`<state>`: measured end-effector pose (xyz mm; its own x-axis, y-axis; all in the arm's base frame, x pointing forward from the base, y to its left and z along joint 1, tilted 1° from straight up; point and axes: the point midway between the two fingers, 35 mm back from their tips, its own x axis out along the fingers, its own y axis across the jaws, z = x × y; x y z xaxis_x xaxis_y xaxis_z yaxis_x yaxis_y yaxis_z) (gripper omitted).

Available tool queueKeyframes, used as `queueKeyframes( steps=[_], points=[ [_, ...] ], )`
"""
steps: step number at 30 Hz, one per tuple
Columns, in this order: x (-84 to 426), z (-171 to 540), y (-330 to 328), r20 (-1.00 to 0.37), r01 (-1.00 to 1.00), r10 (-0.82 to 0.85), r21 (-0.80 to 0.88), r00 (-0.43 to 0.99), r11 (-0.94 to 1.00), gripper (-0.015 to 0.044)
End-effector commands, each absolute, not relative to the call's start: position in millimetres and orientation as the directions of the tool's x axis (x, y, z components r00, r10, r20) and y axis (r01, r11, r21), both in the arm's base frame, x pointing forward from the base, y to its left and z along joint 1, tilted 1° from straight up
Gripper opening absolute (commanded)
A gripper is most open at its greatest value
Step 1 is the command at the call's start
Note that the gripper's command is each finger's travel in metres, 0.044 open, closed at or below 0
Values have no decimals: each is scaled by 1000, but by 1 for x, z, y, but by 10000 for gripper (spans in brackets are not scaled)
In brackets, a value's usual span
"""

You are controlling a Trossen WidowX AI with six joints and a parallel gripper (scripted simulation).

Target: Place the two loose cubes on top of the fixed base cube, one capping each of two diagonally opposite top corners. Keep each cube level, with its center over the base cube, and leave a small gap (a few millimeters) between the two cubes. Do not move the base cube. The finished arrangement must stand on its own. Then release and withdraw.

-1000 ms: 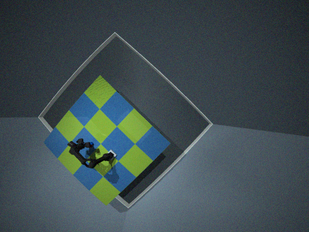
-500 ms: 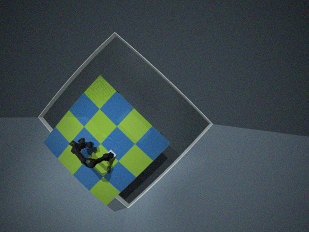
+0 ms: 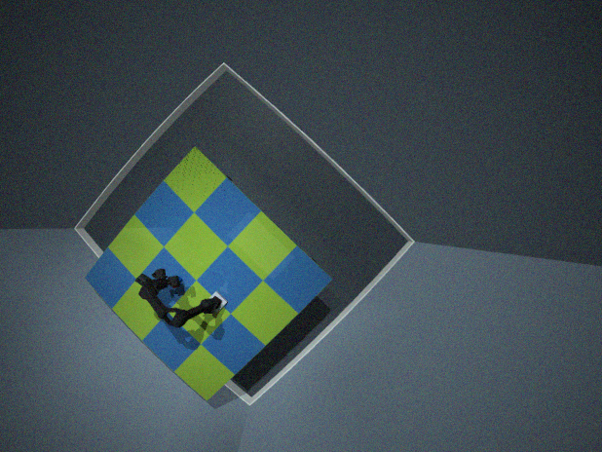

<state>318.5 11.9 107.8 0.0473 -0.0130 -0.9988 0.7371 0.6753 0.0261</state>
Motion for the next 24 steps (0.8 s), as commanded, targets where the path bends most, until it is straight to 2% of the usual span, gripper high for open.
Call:
queueKeyframes(
  steps=[1,24],
  points=[
    [318,97,11,-999,741,-17,15,36,671,105],
    [319,80,11,-999,740,-17,15,36,672,105]
  ],
)
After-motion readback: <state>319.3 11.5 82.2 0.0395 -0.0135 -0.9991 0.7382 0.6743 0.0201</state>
